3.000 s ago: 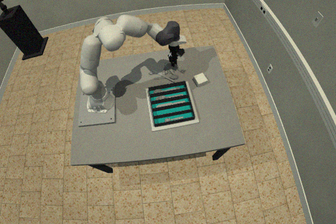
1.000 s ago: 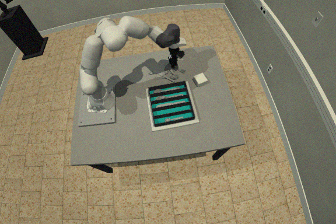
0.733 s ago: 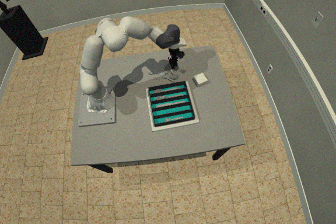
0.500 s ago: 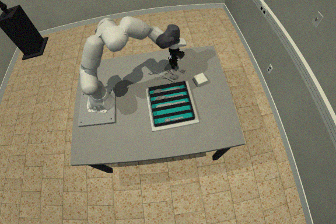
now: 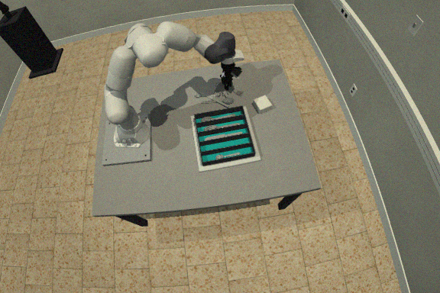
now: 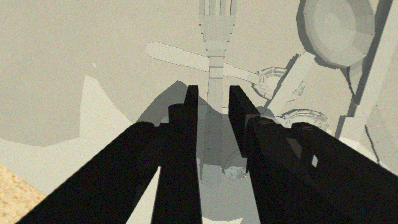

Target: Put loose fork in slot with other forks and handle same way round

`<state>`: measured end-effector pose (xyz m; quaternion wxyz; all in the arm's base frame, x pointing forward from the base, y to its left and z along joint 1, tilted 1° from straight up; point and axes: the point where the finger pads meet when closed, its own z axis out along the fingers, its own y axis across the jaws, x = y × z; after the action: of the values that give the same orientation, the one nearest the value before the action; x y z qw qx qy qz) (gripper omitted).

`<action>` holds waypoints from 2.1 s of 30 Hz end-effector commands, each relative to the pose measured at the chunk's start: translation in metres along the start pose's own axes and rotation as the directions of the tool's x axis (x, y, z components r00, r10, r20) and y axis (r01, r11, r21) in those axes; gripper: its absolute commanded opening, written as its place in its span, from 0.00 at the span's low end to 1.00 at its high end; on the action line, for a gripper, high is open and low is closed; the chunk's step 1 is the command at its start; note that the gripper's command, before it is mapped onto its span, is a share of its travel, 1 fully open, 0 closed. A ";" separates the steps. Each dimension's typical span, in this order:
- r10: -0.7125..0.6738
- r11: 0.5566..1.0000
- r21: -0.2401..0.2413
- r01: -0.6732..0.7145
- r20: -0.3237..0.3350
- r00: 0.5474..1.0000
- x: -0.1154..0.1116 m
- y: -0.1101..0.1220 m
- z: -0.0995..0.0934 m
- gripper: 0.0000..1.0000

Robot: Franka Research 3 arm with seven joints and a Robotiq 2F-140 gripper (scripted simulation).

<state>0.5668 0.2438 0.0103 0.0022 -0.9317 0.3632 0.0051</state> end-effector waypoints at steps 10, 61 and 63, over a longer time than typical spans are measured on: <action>0.004 1.000 0.001 -0.004 -0.001 1.000 0.000 0.000 0.001 0.13; 0.004 1.000 0.001 -0.004 -0.001 1.000 0.000 0.000 -0.014 0.13; 0.004 1.000 0.001 -0.004 -0.001 1.000 0.000 0.000 -0.014 0.13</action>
<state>0.5678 0.2443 0.0210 0.0028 -0.9316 0.3636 0.0028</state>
